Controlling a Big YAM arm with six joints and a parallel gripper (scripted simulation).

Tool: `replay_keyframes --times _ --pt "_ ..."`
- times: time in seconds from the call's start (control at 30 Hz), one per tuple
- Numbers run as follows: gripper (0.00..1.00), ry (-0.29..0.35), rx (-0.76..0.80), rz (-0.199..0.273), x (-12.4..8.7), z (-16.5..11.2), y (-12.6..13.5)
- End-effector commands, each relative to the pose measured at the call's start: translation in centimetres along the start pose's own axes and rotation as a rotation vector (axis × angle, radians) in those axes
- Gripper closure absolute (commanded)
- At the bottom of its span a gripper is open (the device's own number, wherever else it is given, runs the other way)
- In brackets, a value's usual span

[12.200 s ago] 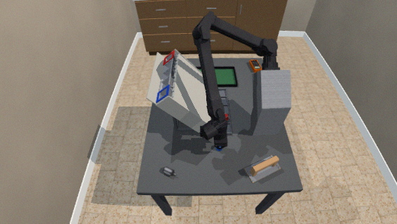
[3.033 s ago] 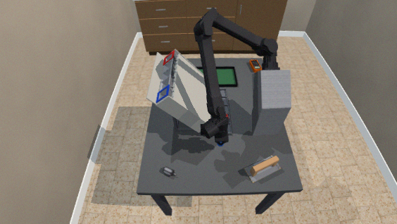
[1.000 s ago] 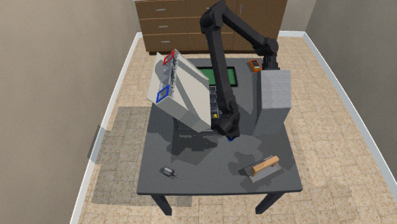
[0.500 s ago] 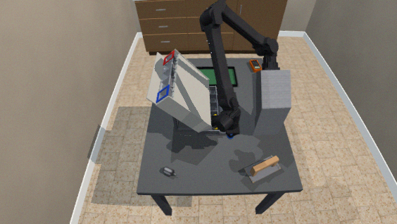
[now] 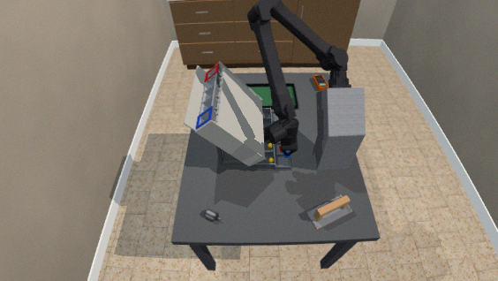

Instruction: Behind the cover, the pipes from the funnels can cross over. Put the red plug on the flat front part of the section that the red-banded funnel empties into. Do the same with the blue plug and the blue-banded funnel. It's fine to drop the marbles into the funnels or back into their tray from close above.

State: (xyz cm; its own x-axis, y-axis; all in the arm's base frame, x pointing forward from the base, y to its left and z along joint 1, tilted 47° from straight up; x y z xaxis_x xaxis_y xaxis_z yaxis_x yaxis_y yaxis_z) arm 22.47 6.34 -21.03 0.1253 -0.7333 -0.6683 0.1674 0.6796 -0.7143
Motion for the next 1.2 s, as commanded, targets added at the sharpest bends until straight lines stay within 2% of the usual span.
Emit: replay_keyframes --times 0.0,0.17,0.2,1.17 --pt "1.00 -0.011 -0.016 0.031 -0.3 1.4 -1.5" --pt "1.00 -0.011 -0.017 0.032 -0.3 1.6 -2.5" --pt "1.00 -0.032 -0.037 0.038 -0.9 1.4 -2.1" --pt "1.00 -0.027 -0.040 0.035 -0.6 1.2 -2.1"
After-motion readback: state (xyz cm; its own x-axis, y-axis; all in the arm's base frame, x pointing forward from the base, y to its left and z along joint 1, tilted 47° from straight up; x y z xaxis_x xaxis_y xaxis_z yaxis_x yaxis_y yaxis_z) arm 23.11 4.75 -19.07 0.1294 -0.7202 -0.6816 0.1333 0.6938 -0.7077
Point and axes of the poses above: the point where the finger pads meet when closed, its own x axis out along the fingers, its own y axis across the jaws, z = x × y, the point moved 8 cm from there along -x, back along the fingers, and after that the axes turned 13 degrees about x, right-handed, at the moved point
